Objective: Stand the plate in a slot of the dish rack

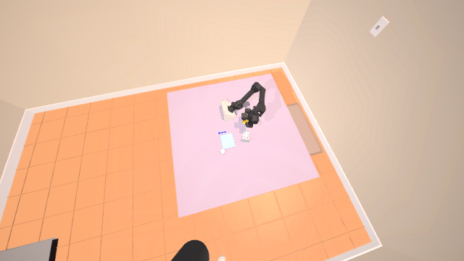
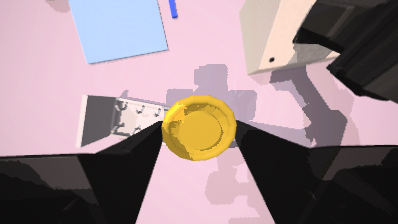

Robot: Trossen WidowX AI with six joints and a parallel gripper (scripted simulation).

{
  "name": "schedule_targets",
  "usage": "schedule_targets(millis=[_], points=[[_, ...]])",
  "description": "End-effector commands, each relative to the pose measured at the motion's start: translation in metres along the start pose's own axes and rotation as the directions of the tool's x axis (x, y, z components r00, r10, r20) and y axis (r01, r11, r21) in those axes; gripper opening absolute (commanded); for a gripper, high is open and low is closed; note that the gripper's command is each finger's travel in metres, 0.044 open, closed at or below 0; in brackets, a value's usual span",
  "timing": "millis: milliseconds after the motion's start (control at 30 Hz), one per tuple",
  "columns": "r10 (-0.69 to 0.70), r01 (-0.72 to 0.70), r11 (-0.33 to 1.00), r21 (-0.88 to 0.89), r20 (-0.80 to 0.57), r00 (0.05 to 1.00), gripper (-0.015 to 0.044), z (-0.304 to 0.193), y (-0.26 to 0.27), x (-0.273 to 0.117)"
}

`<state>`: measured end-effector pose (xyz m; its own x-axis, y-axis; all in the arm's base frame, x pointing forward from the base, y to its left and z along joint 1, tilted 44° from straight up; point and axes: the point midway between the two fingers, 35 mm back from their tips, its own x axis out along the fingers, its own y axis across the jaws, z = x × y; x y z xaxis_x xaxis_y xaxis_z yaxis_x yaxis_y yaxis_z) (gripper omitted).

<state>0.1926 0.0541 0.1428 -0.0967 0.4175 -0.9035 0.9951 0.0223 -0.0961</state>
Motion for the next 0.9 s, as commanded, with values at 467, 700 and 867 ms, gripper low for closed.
schedule_targets(millis=[467, 700, 867], points=[[0.087, -0.003, 0.97, -0.242, 0.336, 0.938, 0.0, 0.015, 0.003, 0.041], [0.165, -0.012, 0.942, -0.335, 0.433, 0.886, 0.0, 0.018, 0.008, 0.053], [0.232, -0.021, 0.916, -0.4, 0.487, 0.842, 0.0, 0.018, 0.012, 0.059]])
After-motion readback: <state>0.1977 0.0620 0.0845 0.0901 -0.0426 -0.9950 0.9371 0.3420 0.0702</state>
